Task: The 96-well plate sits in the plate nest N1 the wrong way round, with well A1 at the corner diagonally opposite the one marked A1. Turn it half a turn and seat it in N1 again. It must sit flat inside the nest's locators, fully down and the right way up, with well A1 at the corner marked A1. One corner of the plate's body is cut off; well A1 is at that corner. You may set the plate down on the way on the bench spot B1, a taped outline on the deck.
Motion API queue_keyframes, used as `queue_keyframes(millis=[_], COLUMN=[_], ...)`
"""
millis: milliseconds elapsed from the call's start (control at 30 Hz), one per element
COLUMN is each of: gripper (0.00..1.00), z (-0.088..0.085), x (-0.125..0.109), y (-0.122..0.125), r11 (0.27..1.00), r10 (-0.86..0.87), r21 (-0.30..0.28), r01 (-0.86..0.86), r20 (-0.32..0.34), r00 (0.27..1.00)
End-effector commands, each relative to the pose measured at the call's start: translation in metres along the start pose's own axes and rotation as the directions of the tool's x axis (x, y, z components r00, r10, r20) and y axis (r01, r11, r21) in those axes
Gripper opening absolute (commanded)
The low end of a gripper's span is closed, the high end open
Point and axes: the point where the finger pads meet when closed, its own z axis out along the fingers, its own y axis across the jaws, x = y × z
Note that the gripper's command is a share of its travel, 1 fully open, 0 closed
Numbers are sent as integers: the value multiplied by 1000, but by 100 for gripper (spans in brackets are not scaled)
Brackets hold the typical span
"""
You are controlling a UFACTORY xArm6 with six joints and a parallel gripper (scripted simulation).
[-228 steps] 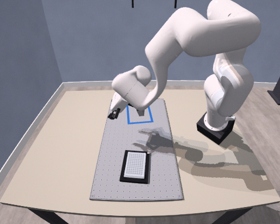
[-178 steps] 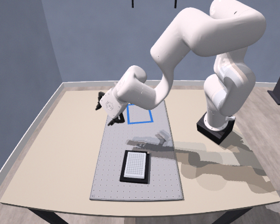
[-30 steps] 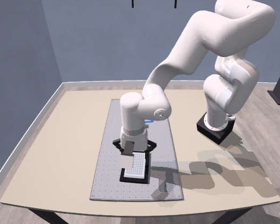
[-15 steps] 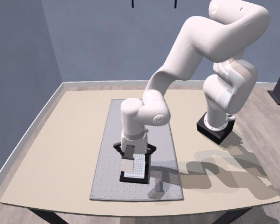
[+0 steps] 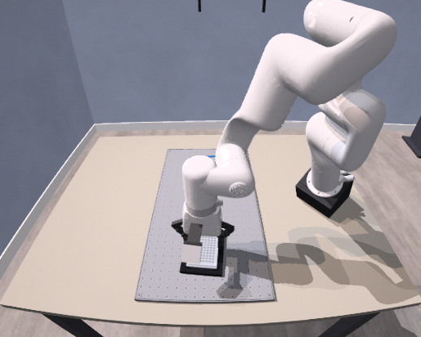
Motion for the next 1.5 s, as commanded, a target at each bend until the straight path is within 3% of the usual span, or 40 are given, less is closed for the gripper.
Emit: queue_keyframes(millis=[0, 1467], gripper=[100, 100], z=[2, 21], x=[1, 1], y=[1, 1], r11=[1000, 1000], r10=[0, 0], r21=[-3, -3], r01=[0, 0], r20=[-2, -2], r00=[1000, 1000])
